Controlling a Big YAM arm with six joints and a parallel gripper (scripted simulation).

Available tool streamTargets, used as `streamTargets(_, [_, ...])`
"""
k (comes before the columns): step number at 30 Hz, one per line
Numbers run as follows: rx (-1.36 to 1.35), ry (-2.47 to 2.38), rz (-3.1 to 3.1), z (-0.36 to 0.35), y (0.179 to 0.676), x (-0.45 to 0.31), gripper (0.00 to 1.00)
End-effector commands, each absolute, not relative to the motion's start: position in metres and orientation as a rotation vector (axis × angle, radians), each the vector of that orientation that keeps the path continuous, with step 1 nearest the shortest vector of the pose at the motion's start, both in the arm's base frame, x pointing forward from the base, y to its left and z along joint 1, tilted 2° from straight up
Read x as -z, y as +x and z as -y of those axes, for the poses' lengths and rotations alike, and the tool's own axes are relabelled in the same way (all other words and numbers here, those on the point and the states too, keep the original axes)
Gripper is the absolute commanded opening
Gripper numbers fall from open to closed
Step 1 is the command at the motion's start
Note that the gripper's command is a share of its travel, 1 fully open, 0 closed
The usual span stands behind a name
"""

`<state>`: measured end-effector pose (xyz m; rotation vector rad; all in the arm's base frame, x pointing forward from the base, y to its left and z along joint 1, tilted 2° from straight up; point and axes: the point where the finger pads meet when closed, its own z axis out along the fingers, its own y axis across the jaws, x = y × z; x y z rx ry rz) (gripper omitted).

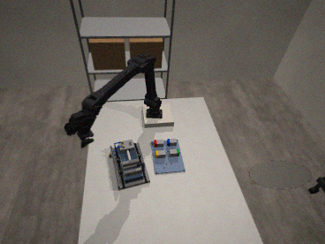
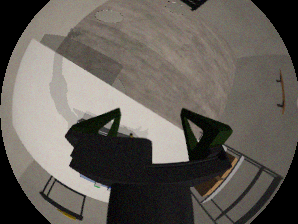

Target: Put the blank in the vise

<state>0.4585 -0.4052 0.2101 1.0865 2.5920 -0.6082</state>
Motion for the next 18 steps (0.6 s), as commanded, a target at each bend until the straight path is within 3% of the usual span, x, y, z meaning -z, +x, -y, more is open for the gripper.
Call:
streamTargets(1, [0.611, 1.084, -2.578, 0.406, 0.46, -0.217, 1.0])
streamTargets(18, [0.614, 1.077, -2.549, 0.409, 0.466, -0.23, 1.0])
